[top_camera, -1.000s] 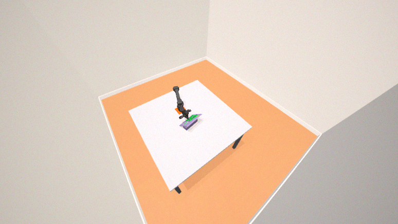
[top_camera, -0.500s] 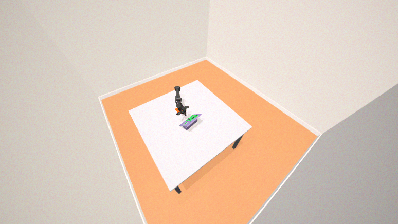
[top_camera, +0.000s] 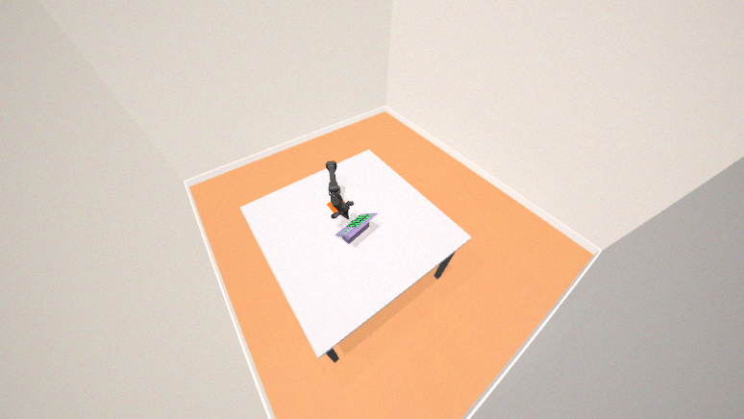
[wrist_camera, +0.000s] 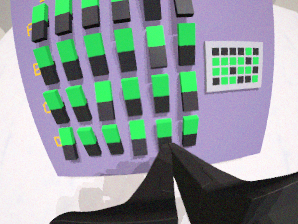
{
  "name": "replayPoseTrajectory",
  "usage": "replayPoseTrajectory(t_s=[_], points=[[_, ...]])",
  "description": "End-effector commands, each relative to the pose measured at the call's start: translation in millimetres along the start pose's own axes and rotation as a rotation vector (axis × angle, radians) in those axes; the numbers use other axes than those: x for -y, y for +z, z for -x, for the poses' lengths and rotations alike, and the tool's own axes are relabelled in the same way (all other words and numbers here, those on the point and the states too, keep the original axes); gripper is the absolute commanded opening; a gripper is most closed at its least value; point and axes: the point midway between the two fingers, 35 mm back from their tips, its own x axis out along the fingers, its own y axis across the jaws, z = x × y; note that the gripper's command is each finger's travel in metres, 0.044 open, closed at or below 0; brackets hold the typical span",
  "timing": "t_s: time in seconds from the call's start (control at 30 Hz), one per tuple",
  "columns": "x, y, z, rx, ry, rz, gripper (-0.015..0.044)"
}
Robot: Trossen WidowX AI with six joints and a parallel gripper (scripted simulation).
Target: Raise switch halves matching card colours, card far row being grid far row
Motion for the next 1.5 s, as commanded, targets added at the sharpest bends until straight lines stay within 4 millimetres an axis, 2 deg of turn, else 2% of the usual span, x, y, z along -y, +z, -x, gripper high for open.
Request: replayPoseTrajectory(t_s=[0.0,0.57,1.47], points=[[1,0,-5,-0.001,-0.008,-0.003,0.0],[1,1,-29,0.0,-0.009,-0.003,0.0],[1,1,-30,0.001,-0.009,-0.003,0.0]])
